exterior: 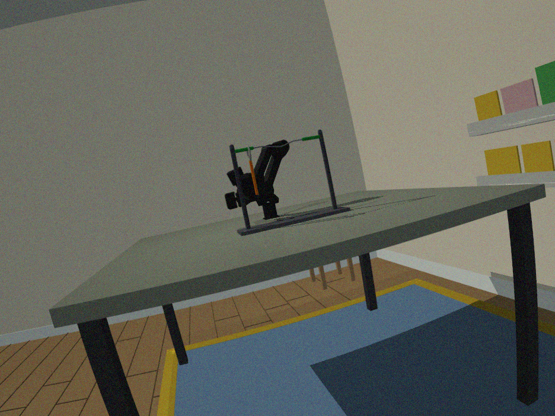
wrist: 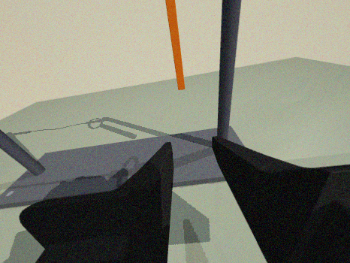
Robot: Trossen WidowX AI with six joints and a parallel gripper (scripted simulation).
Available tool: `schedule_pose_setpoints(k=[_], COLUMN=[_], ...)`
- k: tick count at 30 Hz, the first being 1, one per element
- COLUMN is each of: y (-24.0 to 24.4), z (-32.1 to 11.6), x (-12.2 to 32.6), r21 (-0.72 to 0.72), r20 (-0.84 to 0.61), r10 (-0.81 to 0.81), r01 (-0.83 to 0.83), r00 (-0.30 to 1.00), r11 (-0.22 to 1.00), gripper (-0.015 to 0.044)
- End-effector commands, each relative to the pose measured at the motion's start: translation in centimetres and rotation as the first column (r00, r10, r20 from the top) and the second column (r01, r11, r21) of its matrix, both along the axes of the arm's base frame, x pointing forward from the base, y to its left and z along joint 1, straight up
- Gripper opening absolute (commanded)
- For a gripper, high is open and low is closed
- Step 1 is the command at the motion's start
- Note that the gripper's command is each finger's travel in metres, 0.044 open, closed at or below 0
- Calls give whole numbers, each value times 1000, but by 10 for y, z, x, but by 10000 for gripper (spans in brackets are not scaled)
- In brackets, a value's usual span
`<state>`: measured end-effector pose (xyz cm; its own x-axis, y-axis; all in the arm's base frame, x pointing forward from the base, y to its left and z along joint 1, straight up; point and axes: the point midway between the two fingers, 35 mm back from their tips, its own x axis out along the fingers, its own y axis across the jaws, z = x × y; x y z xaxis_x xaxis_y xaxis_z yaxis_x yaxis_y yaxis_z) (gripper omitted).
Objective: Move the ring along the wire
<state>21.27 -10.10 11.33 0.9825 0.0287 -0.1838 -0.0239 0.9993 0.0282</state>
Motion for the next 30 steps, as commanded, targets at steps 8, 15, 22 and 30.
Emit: schedule_pose_setpoints(k=[8,15,22,30], y=[-2,0,2,0], z=[9,34,40,41], x=[9,36,44,54], r21=[-42,-41,-37,-37], r20=[31,94,111,111], r10=[-9,-18,-19,-19], r01=[10,22,24,24], r00=[999,995,994,994], r11=[999,999,999,999], gripper=[160,160,160,160])
